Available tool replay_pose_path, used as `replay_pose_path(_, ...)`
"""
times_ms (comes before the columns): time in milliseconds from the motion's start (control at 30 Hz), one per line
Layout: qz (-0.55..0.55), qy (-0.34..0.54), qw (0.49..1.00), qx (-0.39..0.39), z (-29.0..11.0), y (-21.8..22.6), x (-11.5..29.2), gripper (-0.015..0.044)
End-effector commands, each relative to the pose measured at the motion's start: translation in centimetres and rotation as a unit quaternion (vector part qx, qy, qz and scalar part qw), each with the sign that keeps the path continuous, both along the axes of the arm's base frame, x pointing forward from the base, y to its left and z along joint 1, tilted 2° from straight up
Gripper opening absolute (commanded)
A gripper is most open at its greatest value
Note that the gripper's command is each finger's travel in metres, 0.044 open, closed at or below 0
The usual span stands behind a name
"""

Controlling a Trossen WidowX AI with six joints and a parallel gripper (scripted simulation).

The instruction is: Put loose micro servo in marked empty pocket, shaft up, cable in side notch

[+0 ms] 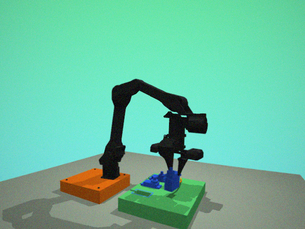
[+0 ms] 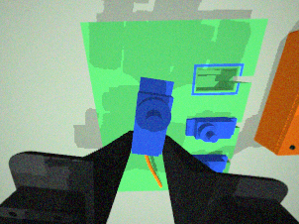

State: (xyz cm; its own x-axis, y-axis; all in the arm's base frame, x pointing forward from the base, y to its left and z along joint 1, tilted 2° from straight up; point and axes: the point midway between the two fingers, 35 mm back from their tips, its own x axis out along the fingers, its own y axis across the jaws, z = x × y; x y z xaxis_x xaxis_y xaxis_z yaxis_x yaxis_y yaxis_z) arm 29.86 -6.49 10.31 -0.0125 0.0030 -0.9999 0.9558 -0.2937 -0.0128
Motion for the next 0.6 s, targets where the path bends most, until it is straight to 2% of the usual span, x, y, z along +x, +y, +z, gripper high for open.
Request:
replay_pose_path(0, -0.001, -0.003, 1.000, -0.003, 0.3, -0.1, -0.1, 0.0000)
replay_pose_path(300, -0.001, -0.002, 1.000, -0.004, 0.3, -1.3, -1.1, 0.0000)
replay_pose_path(567, -0.001, -0.002, 1.000, -0.005, 0.4, -4.6, -1.5, 0.0000)
